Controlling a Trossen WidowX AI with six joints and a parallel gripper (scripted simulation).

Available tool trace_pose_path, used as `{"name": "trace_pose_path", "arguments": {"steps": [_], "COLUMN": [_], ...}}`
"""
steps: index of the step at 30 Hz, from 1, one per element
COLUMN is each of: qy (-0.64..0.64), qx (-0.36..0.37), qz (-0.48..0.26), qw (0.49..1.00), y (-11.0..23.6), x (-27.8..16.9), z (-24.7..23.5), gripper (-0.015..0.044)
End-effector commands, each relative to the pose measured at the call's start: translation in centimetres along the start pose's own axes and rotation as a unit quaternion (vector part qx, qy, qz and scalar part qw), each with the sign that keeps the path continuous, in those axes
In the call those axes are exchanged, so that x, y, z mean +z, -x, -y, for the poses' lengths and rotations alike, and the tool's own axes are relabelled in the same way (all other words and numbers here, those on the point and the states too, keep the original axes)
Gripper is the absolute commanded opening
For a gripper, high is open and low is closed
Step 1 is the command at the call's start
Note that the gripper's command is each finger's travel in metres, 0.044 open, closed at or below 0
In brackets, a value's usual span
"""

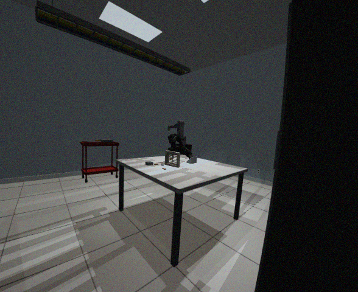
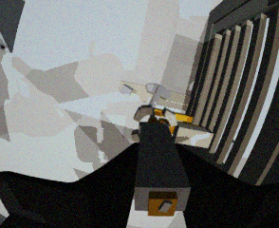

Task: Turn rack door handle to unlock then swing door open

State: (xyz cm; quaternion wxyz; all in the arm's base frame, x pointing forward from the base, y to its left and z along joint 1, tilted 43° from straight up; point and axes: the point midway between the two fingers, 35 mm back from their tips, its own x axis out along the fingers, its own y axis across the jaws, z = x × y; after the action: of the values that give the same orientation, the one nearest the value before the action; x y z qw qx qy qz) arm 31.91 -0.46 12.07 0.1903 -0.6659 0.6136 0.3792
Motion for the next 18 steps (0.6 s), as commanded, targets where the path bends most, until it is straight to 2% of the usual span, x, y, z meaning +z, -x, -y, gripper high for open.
{"name": "trace_pose_path", "arguments": {"steps": [1,18], "qy": [0.002,-0.150], "qx": [0.001,0.002], "qz": [0.001,0.001], "qw": [1.000,0.989], "y": [-0.1,-0.1], "x": [0.1,0.8], "z": [0.0,-1.1], "gripper": [0.0013,0.0013]}}
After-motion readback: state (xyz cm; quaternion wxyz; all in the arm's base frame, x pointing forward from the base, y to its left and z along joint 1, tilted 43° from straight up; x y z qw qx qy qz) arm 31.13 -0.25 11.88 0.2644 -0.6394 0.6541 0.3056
